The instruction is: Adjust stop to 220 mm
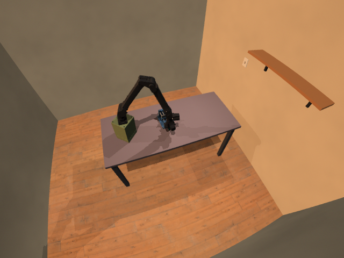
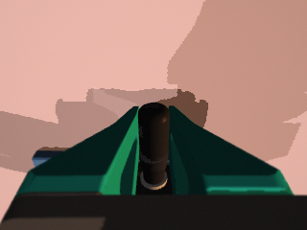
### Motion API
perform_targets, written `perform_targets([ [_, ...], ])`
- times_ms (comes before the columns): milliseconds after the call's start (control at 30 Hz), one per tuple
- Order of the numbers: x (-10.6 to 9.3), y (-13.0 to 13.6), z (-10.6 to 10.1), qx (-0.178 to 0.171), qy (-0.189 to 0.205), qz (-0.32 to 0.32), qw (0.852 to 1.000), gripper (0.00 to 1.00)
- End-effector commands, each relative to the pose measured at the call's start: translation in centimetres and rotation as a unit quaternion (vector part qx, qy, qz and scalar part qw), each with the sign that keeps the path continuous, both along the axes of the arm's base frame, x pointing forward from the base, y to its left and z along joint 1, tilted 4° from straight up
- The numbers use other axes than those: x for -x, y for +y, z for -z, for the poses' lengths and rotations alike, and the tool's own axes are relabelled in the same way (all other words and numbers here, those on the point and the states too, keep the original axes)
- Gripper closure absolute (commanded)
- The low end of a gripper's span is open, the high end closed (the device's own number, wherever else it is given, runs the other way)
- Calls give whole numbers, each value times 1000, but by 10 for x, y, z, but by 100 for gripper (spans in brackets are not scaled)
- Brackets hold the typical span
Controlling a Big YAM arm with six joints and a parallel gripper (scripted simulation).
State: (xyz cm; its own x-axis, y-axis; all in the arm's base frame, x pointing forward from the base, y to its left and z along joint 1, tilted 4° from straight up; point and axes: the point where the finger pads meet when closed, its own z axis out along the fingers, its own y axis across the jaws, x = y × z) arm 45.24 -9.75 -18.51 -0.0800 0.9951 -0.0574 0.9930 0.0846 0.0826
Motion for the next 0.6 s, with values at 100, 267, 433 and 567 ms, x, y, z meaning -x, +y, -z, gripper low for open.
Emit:
perform_targets([
  [100, 26, -8, 7, 1, 21, 1, 1000, 94],
  [267, 18, -10, -10, 5, 5, 1, 1000, 94],
  [433, 27, -10, -21, 4, 7, 1, 1000, 94],
  [567, 32, -10, -25, 4, 7, 1, 1000, 94],
])
